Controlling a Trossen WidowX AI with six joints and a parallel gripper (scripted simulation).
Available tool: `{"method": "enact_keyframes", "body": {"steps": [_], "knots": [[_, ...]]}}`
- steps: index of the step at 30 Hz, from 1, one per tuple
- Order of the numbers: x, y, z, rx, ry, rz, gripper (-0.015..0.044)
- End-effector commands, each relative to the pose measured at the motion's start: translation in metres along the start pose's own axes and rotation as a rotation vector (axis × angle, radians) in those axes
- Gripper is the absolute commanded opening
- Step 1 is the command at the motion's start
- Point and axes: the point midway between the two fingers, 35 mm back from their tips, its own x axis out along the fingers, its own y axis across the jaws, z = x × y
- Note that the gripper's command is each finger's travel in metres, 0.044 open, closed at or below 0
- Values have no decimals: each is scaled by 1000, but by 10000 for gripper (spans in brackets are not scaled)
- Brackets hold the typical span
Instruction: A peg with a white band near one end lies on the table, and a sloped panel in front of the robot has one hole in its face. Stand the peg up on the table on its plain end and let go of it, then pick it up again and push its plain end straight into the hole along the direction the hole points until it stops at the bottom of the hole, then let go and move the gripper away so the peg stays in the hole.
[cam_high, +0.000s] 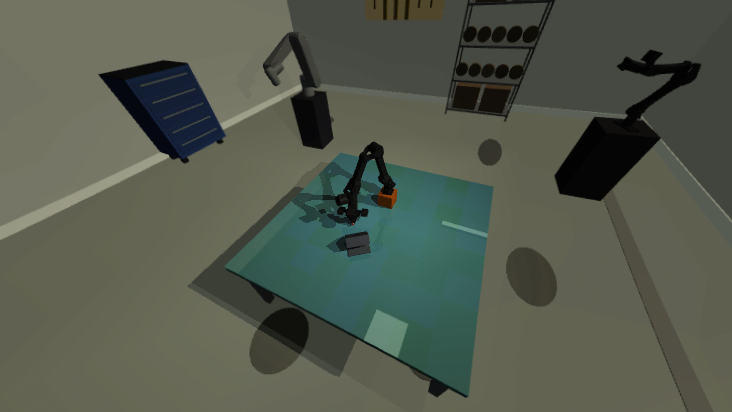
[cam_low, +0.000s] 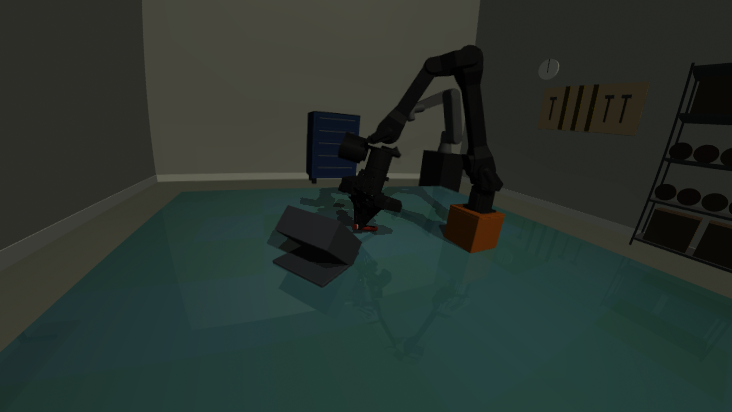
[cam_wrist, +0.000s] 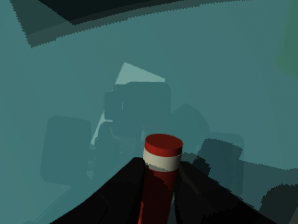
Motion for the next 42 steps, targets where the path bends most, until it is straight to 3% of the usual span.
{"method": "enact_keyframes", "body": {"steps": [1, 42], "knots": [[-5, 0, 1, -6, -51, -3, 49], [-25, -1, -18, -5, -402, -2, 49]]}}
